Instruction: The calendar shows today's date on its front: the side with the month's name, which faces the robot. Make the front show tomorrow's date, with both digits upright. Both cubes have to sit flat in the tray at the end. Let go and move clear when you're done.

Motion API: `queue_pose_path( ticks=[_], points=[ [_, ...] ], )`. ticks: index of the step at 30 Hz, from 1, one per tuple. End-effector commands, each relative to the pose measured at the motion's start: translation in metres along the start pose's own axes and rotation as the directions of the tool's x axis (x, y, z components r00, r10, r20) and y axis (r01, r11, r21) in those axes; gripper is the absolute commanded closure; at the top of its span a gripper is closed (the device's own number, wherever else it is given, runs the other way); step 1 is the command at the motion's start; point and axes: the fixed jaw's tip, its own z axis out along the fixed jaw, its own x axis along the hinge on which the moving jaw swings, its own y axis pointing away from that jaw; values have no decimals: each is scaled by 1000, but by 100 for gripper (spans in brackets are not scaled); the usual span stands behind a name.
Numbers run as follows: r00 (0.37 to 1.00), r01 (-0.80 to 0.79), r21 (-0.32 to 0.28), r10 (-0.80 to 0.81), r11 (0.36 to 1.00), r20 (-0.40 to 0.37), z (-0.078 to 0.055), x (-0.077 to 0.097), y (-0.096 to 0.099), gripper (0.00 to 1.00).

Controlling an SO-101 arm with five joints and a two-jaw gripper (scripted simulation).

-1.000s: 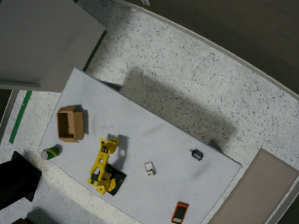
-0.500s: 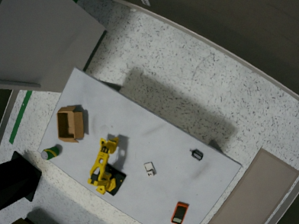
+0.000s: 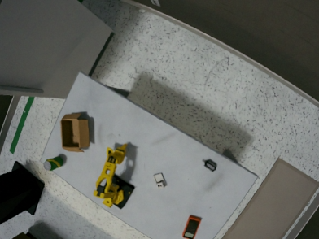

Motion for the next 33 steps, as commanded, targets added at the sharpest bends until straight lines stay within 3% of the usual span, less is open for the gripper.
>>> queue_pose_path(
  ticks=[1,14,33],
  points=[
    [1000,-1,-35,1,999,2,6,-2,7,65],
    [1000,-1,-35,1,999,2,1,-2,6,64],
    [1000,-1,-35,1,999,2,-50,-2,4,64]
  ],
)
